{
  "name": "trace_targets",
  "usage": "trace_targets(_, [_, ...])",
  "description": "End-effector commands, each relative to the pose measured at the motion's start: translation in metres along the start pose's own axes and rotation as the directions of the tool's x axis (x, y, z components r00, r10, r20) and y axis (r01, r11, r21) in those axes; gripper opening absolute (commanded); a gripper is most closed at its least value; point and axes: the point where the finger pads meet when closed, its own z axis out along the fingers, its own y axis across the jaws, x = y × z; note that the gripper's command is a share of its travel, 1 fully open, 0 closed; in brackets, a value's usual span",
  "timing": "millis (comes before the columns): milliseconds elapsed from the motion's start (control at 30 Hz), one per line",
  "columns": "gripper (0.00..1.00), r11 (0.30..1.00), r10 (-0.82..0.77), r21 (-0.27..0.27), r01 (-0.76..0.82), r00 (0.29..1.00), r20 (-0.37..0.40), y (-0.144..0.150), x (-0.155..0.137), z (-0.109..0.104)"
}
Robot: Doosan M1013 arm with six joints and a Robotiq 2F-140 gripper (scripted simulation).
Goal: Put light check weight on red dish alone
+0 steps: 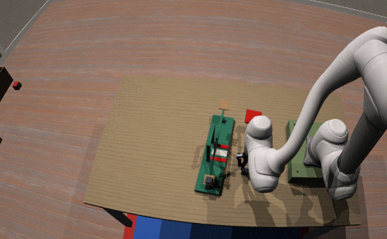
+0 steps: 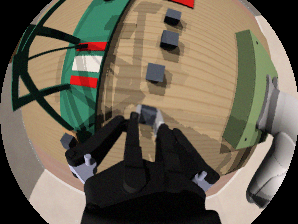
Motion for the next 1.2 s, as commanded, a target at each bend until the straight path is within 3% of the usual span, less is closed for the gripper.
trace_targets(0, [0.24,1.0,-0.002,-0.001,0.002,1.0,0.001,0.0,0.001,-0.01])
trace_targets(100, [0.24,1.0,-0.002,-0.001,0.002,1.0,0.001,0.0,0.001,-0.014])
trace_targets(467, [0.24,1.0,-0.002,-0.001,0.002,1.0,0.001,0.0,0.001,-0.064])
trace_targets(967, [0.24,1.0,-0.004,-0.001,0.004,1.0,0.001,0.0,0.001,-0.067])
trace_targets(1167, [0.24,1.0,-0.018,-0.001,0.018,1.0,0.001,0.0,0.014,-0.073])
